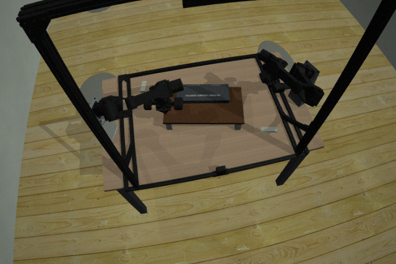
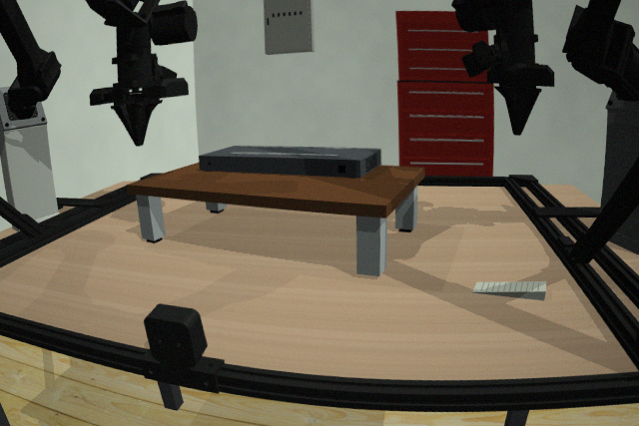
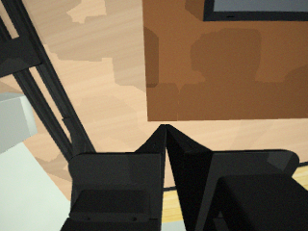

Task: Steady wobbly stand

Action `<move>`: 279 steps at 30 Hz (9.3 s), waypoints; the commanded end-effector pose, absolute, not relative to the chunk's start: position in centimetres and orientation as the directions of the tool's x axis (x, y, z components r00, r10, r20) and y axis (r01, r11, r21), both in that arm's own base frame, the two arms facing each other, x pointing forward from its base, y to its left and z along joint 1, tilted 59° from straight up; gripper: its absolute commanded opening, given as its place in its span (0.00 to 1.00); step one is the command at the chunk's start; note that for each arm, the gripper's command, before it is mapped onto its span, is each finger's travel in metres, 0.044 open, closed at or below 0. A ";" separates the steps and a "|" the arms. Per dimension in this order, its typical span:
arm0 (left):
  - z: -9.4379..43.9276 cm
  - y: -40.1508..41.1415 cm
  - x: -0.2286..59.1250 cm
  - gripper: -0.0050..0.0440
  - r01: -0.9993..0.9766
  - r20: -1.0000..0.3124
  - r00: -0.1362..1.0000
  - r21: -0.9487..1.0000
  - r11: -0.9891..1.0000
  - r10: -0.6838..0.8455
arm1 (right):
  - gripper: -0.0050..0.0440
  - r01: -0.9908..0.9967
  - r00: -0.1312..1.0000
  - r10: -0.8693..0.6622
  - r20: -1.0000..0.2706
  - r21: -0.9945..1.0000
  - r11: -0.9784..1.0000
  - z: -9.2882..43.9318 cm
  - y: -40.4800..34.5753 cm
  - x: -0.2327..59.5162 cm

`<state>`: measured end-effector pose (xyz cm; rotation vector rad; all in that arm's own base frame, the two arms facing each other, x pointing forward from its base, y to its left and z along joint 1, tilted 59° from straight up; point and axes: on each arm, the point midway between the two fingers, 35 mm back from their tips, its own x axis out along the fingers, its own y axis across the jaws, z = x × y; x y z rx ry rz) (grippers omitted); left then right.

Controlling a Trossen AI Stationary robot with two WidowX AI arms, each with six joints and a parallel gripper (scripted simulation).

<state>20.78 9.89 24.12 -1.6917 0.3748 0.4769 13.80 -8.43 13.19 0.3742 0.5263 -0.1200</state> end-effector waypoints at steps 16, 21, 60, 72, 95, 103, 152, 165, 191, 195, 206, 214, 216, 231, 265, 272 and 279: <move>24.1 9.8 20.8 0.10 -0.498 -0.508 0.861 -0.849 -0.175 0.014 | 0.10 0.207 0.859 -0.017 -0.511 0.317 0.926 13.2 -8.4 13.8; 24.1 9.8 20.8 0.10 -0.498 -0.508 0.861 -0.849 -0.175 0.014 | 0.10 0.207 0.859 -0.017 -0.511 0.317 0.926 13.2 -8.4 13.8; 24.1 9.8 20.8 0.10 -0.498 -0.508 0.861 -0.849 -0.175 0.014 | 0.10 0.207 0.859 -0.017 -0.511 0.317 0.926 13.2 -8.4 13.8; 24.1 9.8 20.8 0.10 -0.498 -0.508 0.861 -0.849 -0.175 0.014 | 0.10 0.207 0.859 -0.017 -0.511 0.317 0.926 13.2 -8.4 13.8; 24.1 9.8 20.8 0.10 -0.498 -0.508 0.861 -0.849 -0.175 0.014 | 0.10 0.207 0.859 -0.017 -0.511 0.317 0.926 13.2 -8.4 13.8; 24.1 9.8 20.8 0.10 -0.498 -0.508 0.861 -0.849 -0.175 0.014 | 0.10 0.207 0.859 -0.017 -0.511 0.317 0.926 13.2 -8.4 13.8; 39.7 16.1 23.2 0.10 -0.290 -0.144 0.935 -0.835 0.468 0.323 | 0.10 0.207 0.859 -0.017 -0.511 0.317 0.926 13.2 -8.4 13.8; 50.9 16.6 21.8 0.10 -0.232 0.178 0.893 -0.603 0.763 0.413 | 0.10 0.207 0.859 -0.017 -0.511 0.317 0.926 13.2 -8.4 13.8; 69.3 12.4 14.9 0.10 -0.394 0.742 0.587 -0.086 0.915 0.323 | 0.10 0.207 0.859 -0.017 -0.511 0.317 0.926 13.2 -8.4 13.8; 72.8 9.4 11.5 0.10 -0.473 0.856 0.458 0.006 0.881 0.240 | 0.10 0.207 0.859 -0.017 -0.511 0.317 0.926 13.2 -8.4 13.8; 78.5 5.0 5.8 0.10 -0.668 0.987 0.152 0.067 0.741 0.048 | 0.10 0.207 0.859 -0.017 -0.511 0.317 0.926 13.2 -8.4 13.8; 79.3 2.7 3.1 0.10 -0.720 0.999 0.039 0.049 0.692 -0.031 | 0.10 0.207 0.859 -0.017 -0.511 0.317 0.926 13.2 -8.4 13.8; 79.8 2.2 2.4 0.10 -0.744 0.998 -0.012 0.032 0.667 -0.062 | 0.10 0.207 0.859 -0.017 -0.511 0.317 0.926 13.2 -8.4 13.8; 77.7 6.0 6.9 0.10 -0.642 0.976 0.201 0.070 0.764 0.080 | 0.10 0.207 0.859 -0.017 -0.511 0.317 0.926 13.2 -8.4 13.8; 57.4 17.8 21.7 0.10 -0.273 0.367 0.820 -0.423 0.864 0.439 | 0.10 0.207 0.859 -0.017 -0.511 0.317 0.926 13.2 -8.4 13.8; 50.8 17.9 23.0 0.10 -0.252 0.167 0.889 -0.598 0.761 0.426 | 0.10 0.207 0.859 -0.017 -0.511 0.317 0.926 13.2 -8.4 13.8; 47.9 18.3 23.8 0.10 -0.266 0.075 0.905 -0.667 0.696 0.418 | 0.10 0.207 0.859 -0.017 -0.511 0.317 0.926 13.2 -8.4 13.8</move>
